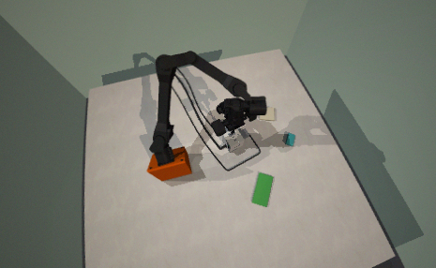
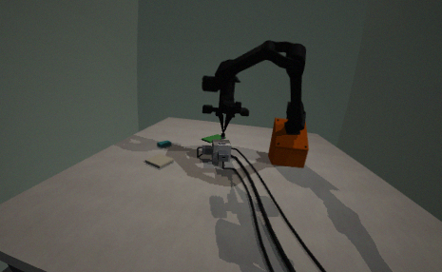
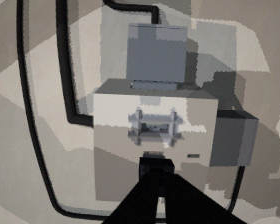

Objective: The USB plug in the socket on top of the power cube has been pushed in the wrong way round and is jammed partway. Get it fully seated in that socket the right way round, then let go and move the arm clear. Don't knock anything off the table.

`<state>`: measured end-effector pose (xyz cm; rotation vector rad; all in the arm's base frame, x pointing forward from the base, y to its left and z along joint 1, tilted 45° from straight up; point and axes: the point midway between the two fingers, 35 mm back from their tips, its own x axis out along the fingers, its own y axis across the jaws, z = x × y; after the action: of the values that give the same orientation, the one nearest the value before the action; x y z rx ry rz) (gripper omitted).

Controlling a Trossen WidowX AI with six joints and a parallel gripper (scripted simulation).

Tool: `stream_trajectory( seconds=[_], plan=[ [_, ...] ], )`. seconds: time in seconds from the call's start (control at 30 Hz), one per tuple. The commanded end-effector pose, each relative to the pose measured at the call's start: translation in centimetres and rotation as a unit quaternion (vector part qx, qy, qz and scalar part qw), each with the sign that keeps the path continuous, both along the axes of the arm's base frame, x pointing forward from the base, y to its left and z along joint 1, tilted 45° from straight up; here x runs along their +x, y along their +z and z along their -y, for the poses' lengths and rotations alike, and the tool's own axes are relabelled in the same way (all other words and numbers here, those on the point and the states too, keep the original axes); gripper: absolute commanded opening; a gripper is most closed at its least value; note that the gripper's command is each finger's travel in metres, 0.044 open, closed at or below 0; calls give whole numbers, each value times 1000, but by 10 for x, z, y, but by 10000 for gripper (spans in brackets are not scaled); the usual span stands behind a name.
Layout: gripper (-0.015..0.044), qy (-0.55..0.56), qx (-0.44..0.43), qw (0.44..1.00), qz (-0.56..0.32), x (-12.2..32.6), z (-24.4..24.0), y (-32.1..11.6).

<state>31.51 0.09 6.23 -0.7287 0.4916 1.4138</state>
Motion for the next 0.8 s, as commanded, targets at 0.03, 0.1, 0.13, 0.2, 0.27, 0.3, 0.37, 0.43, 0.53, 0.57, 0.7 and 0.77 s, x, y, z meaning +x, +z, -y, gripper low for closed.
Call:
stream_trajectory(
  seconds=[0.03, 0.1, 0.13, 0.2, 0.27, 0.3, 0.37, 0.43, 0.53, 0.57, 0.7, 0.77],
  plan=[
    [0, 2, 4, 1000, 3, 0, -1, 0],
    [0, 3, 4, 1000, 3, 0, -1, 0],
    [0, 3, 5, 1000, 3, 0, -1, 0],
    [0, 3, 5, 1000, 4, 0, -2, 0],
    [0, 4, 6, 1000, 4, 0, -2, 0],
    [0, 4, 7, 1000, 4, 0, -2, 0],
    [0, 4, 7, 1000, 4, 0, -2, -1],
    [0, 4, 8, 1000, 4, 0, -3, -1],
    [0, 5, 9, 1000, 5, 1, -3, -1],
    [0, 5, 9, 1000, 5, 1, -3, -1],
    [0, 6, 11, 1000, 5, 1, -4, -1],
    [0, 6, 12, 1000, 5, 1, -4, -1]
  ],
)
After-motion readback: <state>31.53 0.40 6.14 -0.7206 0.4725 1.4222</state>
